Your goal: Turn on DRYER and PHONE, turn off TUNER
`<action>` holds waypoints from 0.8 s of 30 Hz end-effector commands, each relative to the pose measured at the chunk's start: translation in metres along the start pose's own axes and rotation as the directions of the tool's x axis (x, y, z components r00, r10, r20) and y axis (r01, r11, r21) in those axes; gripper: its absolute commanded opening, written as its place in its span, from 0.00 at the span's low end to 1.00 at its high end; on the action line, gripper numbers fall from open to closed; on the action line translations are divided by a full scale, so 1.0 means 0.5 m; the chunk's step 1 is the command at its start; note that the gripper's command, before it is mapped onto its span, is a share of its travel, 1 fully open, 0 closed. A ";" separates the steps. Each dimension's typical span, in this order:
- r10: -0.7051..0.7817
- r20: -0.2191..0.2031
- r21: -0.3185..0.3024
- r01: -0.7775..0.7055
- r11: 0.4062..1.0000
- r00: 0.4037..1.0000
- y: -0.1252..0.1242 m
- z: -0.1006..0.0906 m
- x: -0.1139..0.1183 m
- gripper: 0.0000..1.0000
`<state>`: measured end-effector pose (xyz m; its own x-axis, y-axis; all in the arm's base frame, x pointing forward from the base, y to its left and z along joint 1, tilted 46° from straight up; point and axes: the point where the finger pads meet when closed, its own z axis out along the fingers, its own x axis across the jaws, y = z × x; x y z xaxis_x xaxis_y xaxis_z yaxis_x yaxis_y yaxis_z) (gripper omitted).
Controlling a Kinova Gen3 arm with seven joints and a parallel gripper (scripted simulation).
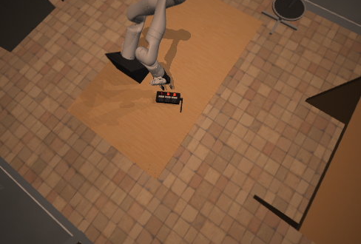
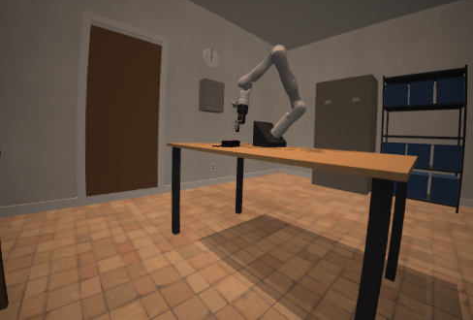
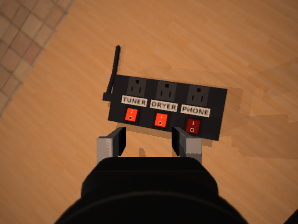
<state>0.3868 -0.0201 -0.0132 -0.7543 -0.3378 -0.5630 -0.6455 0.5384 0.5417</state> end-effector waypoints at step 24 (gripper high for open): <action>0.066 -0.055 0.000 -0.066 0.998 0.996 -0.006 0.016 0.004 1.00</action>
<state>0.3874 -0.0169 -0.0211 -0.8023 -0.3395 -0.4909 -0.5917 0.5607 0.5792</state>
